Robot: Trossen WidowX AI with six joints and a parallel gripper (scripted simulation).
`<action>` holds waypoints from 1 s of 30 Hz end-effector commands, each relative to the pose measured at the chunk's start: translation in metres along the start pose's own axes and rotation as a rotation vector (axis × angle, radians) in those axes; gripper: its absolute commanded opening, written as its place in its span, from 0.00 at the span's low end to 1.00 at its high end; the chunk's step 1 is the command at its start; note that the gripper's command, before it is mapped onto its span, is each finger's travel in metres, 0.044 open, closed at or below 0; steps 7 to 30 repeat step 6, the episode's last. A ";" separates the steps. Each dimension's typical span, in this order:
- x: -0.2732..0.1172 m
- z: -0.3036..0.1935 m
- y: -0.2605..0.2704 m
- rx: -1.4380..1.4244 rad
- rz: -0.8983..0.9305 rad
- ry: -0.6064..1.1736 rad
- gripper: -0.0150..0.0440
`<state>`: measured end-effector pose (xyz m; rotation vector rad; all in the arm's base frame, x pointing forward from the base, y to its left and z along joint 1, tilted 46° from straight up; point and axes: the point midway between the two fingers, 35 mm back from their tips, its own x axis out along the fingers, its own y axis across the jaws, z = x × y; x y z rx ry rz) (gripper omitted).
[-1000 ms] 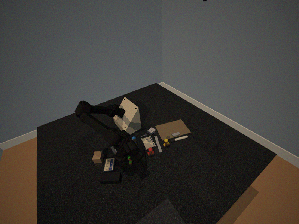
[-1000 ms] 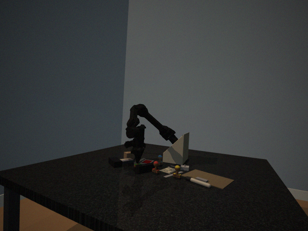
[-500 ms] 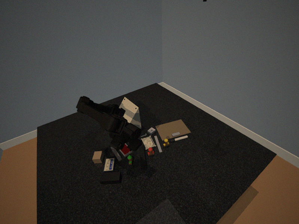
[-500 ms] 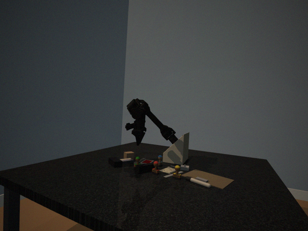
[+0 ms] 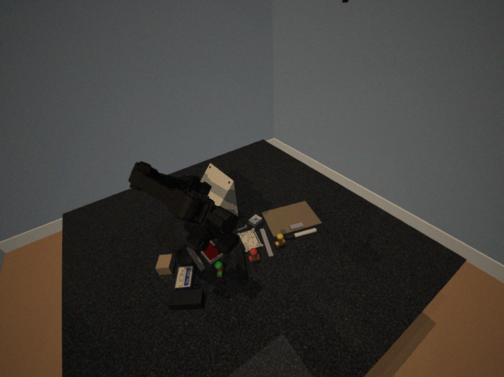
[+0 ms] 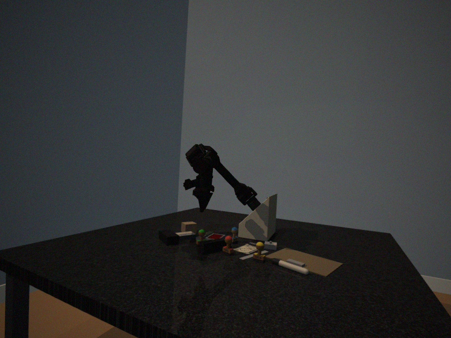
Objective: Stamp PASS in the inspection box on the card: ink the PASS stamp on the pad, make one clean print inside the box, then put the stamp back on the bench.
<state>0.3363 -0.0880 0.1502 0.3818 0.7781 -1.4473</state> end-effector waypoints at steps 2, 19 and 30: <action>0.000 0.000 0.000 0.000 0.000 0.000 0.71; 0.000 0.000 0.000 0.000 0.000 0.000 0.71; 0.000 0.000 0.000 0.000 0.000 0.000 0.71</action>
